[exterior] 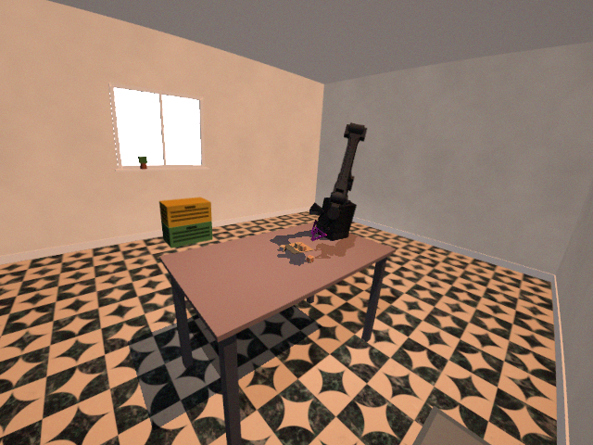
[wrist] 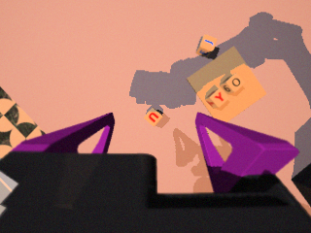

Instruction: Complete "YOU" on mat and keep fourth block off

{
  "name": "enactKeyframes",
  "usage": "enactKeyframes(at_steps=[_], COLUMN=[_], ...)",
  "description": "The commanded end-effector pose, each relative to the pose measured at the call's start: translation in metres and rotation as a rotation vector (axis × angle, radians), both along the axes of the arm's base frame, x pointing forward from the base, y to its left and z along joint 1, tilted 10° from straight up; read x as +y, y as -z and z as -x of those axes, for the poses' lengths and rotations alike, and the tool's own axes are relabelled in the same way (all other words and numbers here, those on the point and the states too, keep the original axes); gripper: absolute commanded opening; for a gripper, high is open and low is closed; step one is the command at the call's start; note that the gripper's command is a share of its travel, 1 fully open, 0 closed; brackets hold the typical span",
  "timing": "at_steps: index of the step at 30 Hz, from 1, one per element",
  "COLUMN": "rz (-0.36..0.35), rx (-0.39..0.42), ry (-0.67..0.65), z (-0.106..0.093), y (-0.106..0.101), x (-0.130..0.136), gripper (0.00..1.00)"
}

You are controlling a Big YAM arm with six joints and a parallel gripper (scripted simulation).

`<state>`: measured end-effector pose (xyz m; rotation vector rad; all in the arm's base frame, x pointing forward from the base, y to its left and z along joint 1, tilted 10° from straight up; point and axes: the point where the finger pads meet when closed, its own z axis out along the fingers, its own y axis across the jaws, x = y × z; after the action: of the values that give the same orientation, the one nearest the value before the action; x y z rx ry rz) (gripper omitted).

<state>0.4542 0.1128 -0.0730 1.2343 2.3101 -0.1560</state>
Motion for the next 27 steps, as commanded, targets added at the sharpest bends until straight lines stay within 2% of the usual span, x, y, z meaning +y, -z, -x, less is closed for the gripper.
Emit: enactKeyframes(at_steps=[1, 21, 22, 25, 27], rz=[-0.026, -0.026, -0.024, -0.016, -0.013], rx=[-0.062, -0.062, -0.056, -0.043, -0.041], ry=[0.004, 0.004, 0.009, 0.008, 0.008], z=[-0.02, -0.02, -0.016, 0.004, 0.028], y=[-0.015, -0.015, -0.014, -0.009, 0.0], x=[0.014, 0.014, 0.009, -0.029, -0.064], gripper=[1.0, 1.0, 1.0, 1.0, 1.0])
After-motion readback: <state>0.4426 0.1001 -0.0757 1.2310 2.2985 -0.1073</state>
